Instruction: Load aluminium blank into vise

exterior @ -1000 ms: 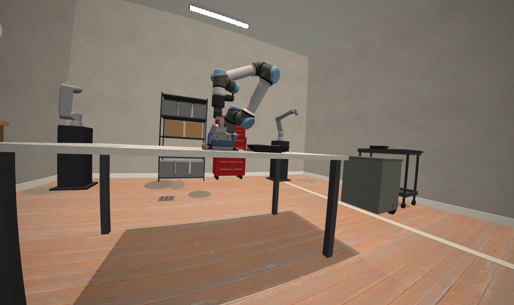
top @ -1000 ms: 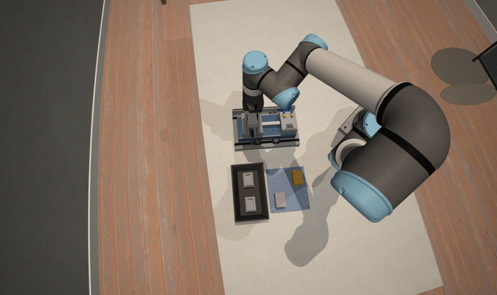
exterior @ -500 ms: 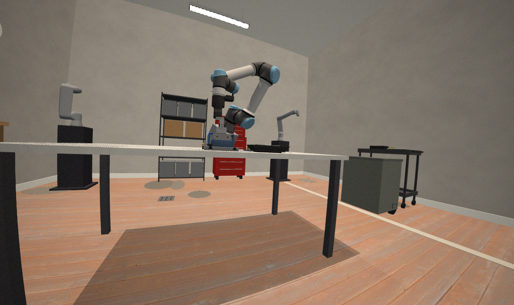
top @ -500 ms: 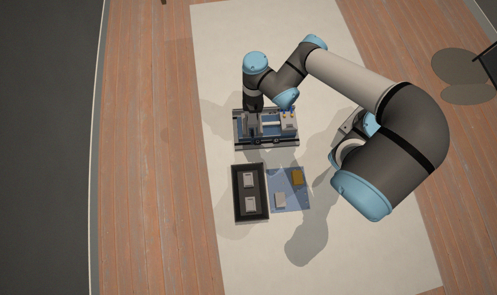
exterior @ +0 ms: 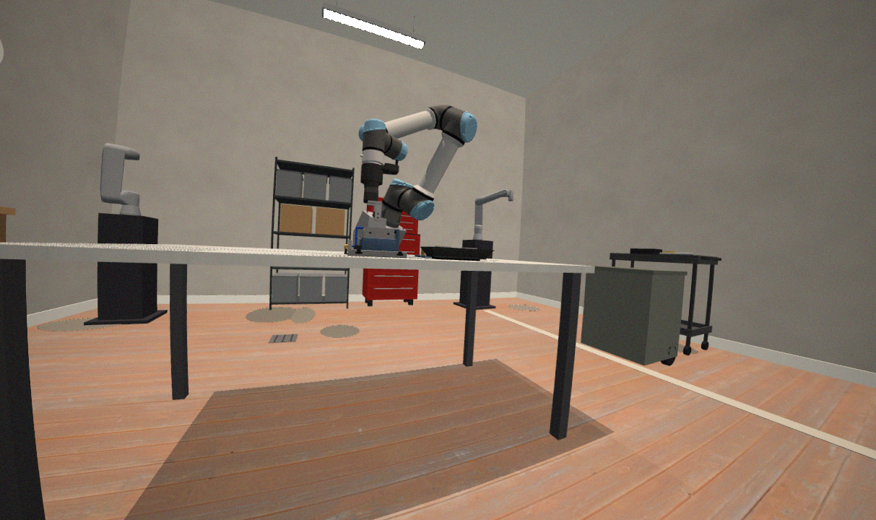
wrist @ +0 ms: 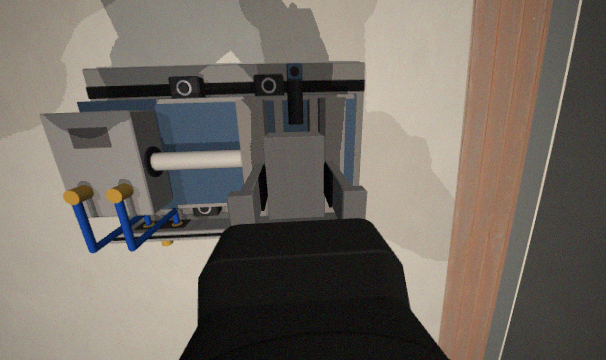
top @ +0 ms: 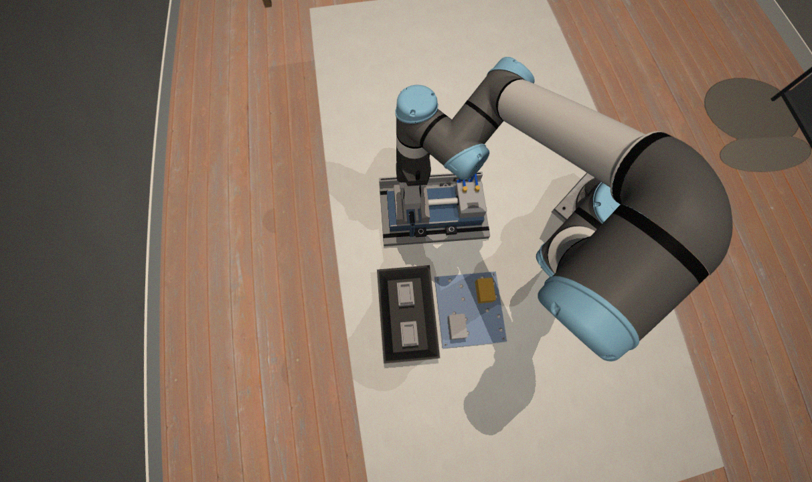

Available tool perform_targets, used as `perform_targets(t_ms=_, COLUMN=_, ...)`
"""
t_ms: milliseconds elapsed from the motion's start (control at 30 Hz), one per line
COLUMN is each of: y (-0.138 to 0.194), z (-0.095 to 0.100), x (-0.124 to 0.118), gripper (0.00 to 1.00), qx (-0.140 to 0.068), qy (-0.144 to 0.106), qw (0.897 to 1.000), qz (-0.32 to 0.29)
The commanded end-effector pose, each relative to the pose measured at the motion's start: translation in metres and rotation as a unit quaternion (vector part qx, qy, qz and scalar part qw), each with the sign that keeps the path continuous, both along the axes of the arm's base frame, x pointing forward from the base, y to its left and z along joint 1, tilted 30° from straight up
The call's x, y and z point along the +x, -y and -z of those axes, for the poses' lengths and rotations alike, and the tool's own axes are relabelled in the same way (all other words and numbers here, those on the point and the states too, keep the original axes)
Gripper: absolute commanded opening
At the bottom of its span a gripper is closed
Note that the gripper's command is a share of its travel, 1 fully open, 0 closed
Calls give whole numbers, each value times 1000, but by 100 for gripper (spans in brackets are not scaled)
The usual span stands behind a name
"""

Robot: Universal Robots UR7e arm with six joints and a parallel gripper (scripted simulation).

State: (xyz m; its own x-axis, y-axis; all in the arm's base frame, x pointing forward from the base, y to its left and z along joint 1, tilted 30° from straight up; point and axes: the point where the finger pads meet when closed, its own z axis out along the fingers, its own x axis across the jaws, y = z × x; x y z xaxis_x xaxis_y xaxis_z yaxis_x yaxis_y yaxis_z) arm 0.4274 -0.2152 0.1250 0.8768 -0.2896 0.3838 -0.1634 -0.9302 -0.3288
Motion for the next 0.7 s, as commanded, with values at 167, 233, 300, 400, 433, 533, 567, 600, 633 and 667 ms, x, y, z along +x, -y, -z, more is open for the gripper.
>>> perform_targets(t_ms=167, y=0, z=2, x=2, gripper=0, qx=-1, qy=0, qw=1000, qz=0)
perform_targets(t_ms=233, y=-1, z=3, x=2, gripper=0, qx=-1, qy=0, qw=1000, qz=0)
perform_targets(t_ms=300, y=-1, z=4, x=2, gripper=0, qx=-1, qy=0, qw=1000, qz=0)
perform_targets(t_ms=400, y=-1, z=5, x=3, gripper=0, qx=-1, qy=0, qw=1000, qz=0)
perform_targets(t_ms=433, y=-1, z=5, x=3, gripper=0, qx=-1, qy=0, qw=1000, qz=0)
perform_targets(t_ms=533, y=-1, z=6, x=4, gripper=0, qx=-1, qy=0, qw=1000, qz=0)
perform_targets(t_ms=567, y=-1, z=6, x=4, gripper=0, qx=-1, qy=0, qw=1000, qz=0)
perform_targets(t_ms=600, y=-1, z=7, x=4, gripper=0, qx=-1, qy=0, qw=1000, qz=0)
perform_targets(t_ms=633, y=-1, z=7, x=4, gripper=0, qx=-1, qy=0, qw=1000, qz=0)
perform_targets(t_ms=667, y=-1, z=7, x=4, gripper=0, qx=-1, qy=0, qw=1000, qz=0)
